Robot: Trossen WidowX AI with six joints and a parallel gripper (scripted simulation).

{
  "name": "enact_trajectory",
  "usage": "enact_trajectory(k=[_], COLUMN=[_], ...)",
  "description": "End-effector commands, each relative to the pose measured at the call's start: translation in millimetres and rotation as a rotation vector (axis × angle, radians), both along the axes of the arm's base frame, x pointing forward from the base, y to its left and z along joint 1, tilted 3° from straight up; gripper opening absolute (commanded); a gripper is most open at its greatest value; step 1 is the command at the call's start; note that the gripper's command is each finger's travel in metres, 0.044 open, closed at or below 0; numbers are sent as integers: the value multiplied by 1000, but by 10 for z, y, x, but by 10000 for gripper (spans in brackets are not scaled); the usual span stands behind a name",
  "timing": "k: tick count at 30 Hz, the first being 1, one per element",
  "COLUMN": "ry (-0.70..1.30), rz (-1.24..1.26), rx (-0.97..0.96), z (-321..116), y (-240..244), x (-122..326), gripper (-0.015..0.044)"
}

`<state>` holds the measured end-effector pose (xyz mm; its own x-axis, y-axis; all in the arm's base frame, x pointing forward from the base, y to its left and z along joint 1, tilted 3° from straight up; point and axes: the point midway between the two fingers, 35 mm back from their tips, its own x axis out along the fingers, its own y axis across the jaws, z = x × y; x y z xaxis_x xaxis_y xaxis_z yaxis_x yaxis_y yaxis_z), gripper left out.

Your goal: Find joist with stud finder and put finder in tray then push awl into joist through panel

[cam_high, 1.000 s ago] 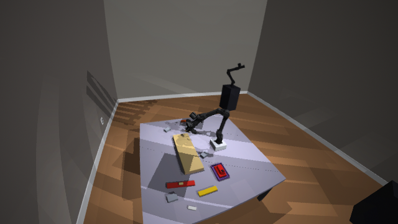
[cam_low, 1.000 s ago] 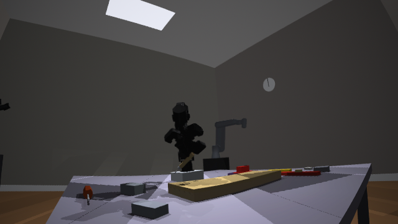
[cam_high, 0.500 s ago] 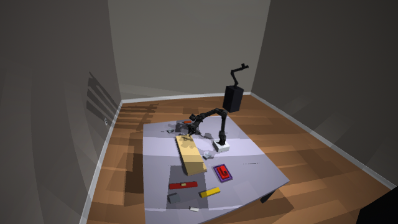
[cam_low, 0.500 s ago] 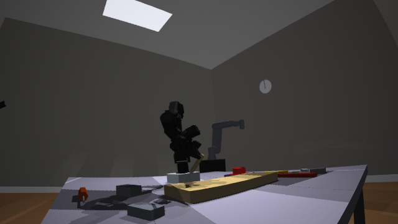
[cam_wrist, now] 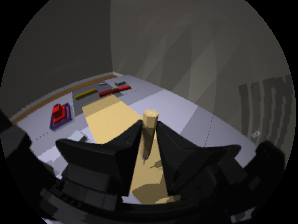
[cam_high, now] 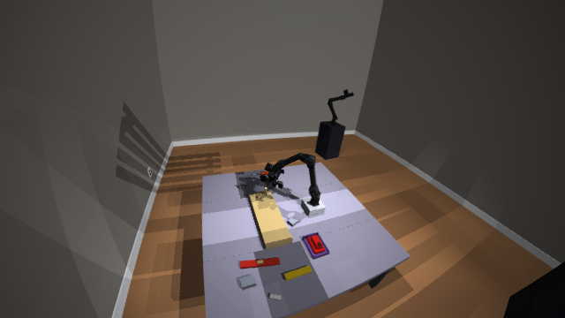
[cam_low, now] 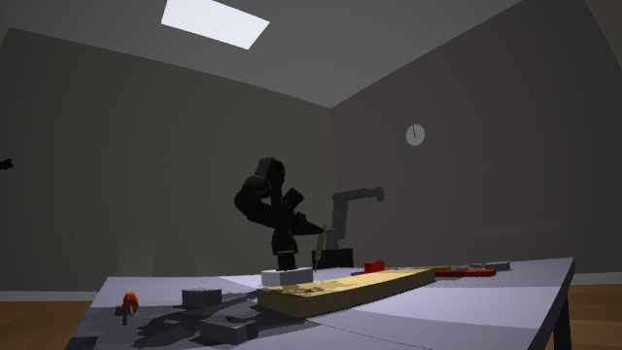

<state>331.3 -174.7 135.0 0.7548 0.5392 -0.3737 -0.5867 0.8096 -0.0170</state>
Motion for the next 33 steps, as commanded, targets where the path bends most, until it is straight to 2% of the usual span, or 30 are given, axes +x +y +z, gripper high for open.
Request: enact_trajectory(k=[1,6,33], ry=[-101,-197,-196], rz=[26,36,36], rx=[63,124,124], z=[117,222,-10], y=[-46,-106,-126], x=[29,40,38], gripper=[0,0,0])
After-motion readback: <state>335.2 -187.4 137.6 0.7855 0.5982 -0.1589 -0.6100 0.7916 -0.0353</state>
